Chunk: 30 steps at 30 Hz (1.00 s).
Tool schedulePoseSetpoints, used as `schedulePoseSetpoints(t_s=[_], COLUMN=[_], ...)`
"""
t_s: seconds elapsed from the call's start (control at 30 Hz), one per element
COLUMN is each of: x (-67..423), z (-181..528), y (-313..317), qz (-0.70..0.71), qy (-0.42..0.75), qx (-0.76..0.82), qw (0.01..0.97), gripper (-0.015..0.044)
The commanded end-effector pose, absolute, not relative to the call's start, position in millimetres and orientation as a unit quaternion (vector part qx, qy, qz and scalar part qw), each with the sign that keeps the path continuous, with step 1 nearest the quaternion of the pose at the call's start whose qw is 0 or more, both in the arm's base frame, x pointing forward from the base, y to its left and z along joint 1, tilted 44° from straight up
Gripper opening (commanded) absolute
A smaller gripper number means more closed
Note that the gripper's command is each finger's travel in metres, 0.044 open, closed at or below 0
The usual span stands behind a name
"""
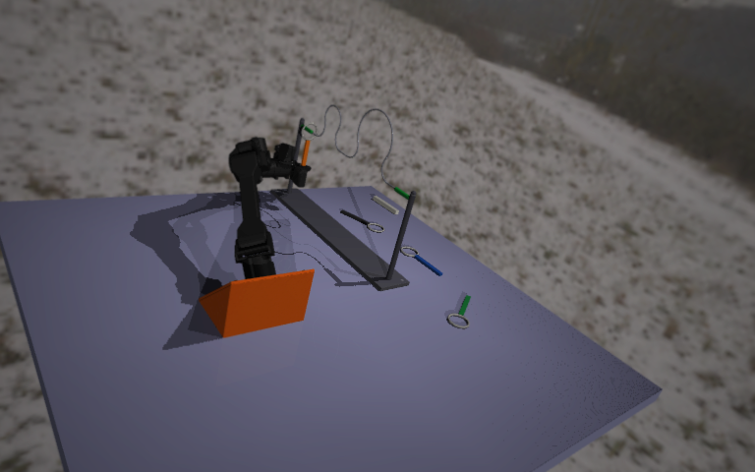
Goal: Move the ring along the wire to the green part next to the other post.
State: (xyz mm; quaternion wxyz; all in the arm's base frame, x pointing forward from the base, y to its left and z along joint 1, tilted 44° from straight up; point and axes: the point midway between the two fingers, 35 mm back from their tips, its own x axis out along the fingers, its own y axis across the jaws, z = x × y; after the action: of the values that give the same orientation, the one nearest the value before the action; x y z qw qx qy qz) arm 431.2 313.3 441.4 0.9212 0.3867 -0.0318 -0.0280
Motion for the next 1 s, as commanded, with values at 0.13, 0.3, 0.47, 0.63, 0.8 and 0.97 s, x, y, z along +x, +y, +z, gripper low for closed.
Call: schedulePoseSetpoints(t_s=[0.13, 0.3, 0.47, 0.63, 0.8, 0.97], x=[430.5, 430.5, 430.0, 421.8, 409.4, 398.2], z=[443.4, 443.4, 443.2, 440.9, 438.0, 435.9], y=[312.4, 312.4, 312.2, 310.1, 306.1, 301.7], qz=[-0.026, -0.026, -0.025, -0.013, 0.006, 0.022], qy=[-0.032, -0.032, -0.03, -0.001, 0.042, 0.081], qx=[0.386, 0.386, 0.386, 0.387, 0.387, 0.386], qw=[0.922, 0.922, 0.922, 0.922, 0.921, 0.919], gripper=[-0.015, -0.015, -0.015, -0.015, -0.015, -0.015])
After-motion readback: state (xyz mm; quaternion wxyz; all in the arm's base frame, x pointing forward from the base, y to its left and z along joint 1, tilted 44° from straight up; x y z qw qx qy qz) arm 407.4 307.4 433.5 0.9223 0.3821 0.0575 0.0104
